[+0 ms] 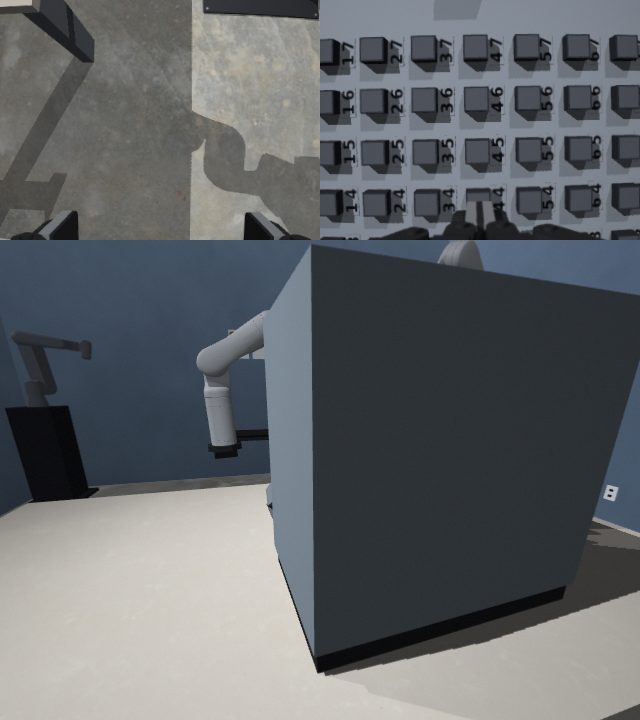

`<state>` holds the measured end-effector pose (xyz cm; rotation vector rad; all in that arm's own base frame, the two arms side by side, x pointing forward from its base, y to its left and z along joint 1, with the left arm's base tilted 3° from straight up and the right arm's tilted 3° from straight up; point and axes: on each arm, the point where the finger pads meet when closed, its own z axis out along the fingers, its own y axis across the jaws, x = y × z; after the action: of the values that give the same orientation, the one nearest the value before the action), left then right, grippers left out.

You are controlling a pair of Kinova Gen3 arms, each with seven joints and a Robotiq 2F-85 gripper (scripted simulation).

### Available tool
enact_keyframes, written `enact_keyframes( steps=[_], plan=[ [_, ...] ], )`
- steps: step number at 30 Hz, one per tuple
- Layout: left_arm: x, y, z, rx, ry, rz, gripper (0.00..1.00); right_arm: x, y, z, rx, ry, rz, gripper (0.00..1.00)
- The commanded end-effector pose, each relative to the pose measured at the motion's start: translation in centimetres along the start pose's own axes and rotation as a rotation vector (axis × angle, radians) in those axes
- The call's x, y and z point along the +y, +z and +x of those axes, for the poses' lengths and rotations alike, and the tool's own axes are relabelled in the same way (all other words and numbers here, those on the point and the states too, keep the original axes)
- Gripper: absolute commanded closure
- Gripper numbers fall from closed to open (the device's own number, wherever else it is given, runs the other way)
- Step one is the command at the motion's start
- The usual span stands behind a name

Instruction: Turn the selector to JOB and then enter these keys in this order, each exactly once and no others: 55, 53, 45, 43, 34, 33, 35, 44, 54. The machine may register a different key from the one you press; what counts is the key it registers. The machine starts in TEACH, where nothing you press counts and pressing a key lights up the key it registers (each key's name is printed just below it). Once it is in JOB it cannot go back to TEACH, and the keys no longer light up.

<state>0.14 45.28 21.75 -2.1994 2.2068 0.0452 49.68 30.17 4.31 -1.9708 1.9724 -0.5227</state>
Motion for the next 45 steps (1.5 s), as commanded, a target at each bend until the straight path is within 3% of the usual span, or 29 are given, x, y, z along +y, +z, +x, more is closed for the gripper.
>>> enact_keyframes(
  steps=[1, 18, 45],
  plan=[
    [0.0, -0.1, 0.0, -0.002, 0.000, 0.000, 0.002, -0.1, 0.1, 0.0, -0.002, 0.000, 0.002, 0.903],
    [0.0, -0.1, 0.0, -0.002, 0.000, 0.000, 0.002, -0.1, 2.1, 0.0, -0.002, 0.000, 0.002, 0.903],
    [0.0, -0.1, 0.0, -0.002, 0.000, 0.000, 0.002, -0.1, 2.2, 0.0, -0.002, 0.000, 0.002, 0.903]
  ],
)
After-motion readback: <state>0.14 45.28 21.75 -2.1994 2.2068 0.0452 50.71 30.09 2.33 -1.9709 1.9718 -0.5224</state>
